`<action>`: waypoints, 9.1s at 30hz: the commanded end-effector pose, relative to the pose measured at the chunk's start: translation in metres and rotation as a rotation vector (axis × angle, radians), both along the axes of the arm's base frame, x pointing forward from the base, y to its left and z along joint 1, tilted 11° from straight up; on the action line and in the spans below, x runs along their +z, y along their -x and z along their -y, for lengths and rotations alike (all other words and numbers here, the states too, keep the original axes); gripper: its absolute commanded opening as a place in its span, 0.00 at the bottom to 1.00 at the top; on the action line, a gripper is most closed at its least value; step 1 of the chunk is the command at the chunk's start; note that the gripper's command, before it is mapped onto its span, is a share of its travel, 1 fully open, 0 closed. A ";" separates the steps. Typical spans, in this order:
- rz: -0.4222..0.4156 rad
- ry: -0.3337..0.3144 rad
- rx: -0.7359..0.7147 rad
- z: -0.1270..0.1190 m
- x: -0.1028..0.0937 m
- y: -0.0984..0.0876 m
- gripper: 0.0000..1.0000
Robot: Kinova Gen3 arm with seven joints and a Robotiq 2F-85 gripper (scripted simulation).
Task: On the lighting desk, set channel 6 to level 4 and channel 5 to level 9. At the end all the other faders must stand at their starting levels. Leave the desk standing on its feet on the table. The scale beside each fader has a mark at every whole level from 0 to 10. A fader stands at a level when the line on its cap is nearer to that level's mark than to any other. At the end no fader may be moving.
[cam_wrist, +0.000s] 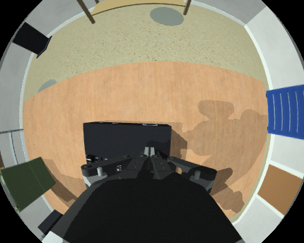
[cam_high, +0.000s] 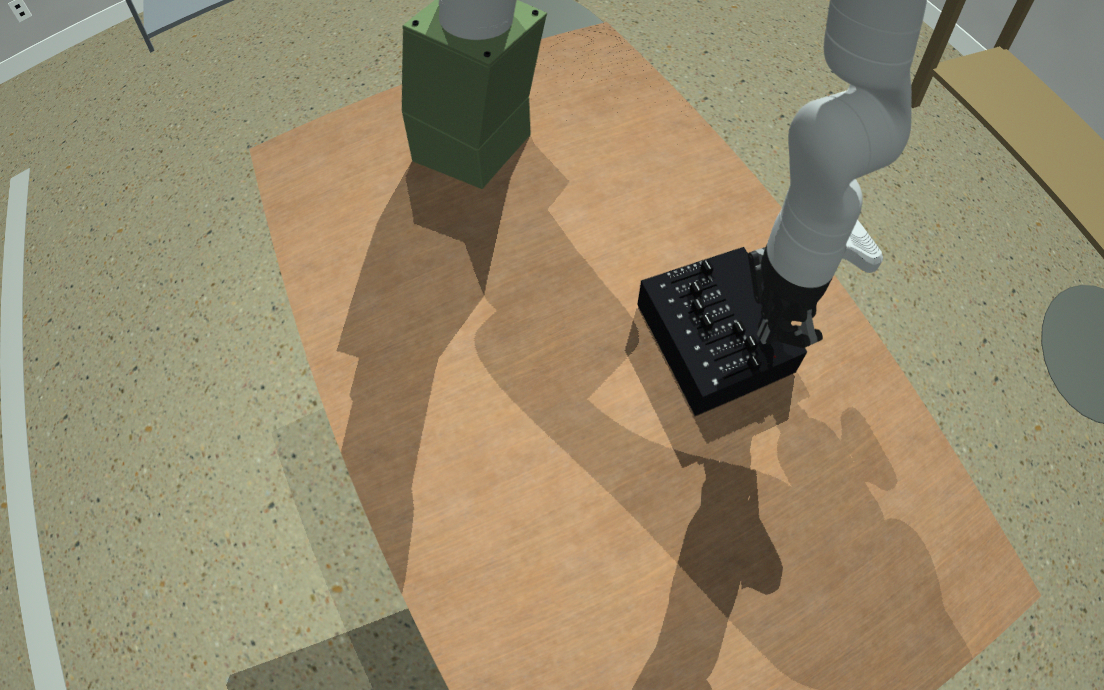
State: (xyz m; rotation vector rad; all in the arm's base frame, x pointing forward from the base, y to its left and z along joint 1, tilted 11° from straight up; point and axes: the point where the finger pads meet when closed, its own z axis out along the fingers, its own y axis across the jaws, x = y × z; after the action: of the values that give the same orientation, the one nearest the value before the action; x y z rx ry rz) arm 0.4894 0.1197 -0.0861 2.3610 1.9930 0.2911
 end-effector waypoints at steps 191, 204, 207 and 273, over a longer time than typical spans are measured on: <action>0.002 0.000 0.000 0.030 0.011 0.006 0.00; 0.002 0.000 0.000 0.032 0.036 0.011 0.00; 0.002 0.000 0.000 0.032 0.037 0.011 0.00; 0.002 0.000 0.000 0.039 0.114 0.024 1.00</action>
State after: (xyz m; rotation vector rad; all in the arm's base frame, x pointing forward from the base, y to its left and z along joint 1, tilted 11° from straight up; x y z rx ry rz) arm 0.4648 0.0803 0.0276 2.3610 1.9931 0.2911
